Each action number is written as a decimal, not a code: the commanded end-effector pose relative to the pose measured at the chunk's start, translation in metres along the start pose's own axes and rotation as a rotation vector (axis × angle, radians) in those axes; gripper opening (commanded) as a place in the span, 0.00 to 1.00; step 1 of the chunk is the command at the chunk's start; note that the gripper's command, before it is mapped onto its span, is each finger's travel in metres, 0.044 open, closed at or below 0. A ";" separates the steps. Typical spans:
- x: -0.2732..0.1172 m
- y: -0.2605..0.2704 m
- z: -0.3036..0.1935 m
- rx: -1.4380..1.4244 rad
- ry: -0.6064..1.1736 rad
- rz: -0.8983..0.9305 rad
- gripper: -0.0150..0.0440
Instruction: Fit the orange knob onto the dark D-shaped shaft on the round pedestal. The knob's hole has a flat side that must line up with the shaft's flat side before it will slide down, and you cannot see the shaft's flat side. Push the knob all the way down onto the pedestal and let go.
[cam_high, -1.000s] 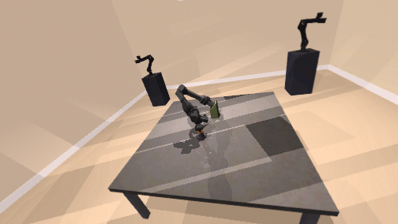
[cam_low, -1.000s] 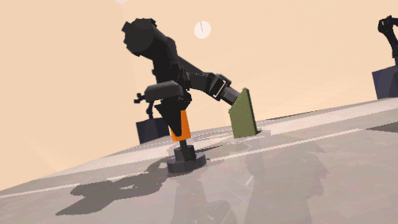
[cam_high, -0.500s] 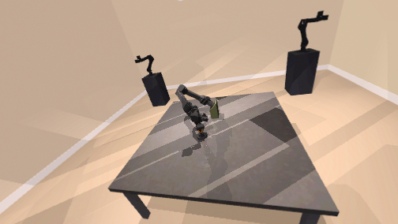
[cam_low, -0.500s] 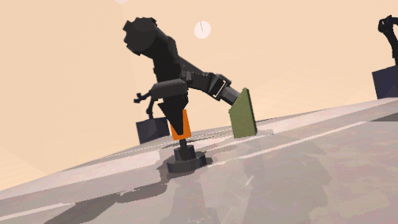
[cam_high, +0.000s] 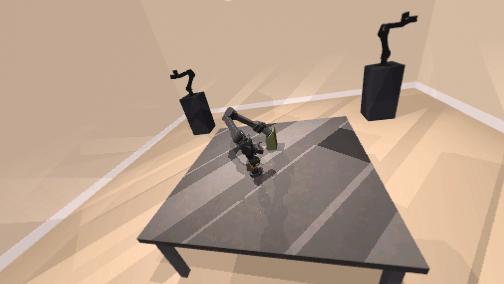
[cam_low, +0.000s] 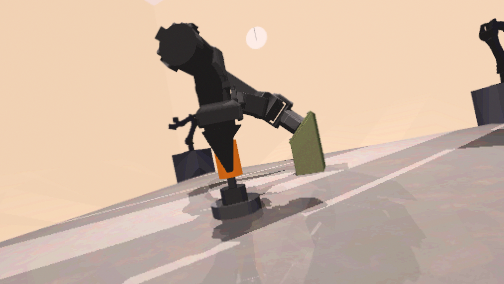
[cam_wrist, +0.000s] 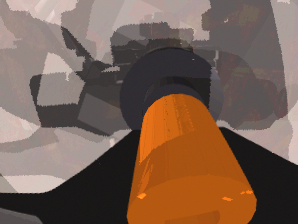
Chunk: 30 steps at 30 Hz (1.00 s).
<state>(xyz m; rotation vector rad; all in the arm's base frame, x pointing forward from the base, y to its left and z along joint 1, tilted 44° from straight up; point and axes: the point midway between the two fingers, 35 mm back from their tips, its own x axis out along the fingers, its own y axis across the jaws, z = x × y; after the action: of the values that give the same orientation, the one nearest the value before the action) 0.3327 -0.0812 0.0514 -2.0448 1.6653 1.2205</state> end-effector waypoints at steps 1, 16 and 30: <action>0.001 0.001 0.000 -0.004 0.003 -0.002 0.25; -0.004 0.002 -0.002 -0.090 0.003 -0.002 0.25; -0.002 -0.001 -0.001 -0.214 0.003 -0.002 0.25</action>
<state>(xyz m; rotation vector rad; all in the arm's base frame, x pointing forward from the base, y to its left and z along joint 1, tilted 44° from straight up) 0.3339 -0.0812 0.0539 -2.1577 1.6000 1.4471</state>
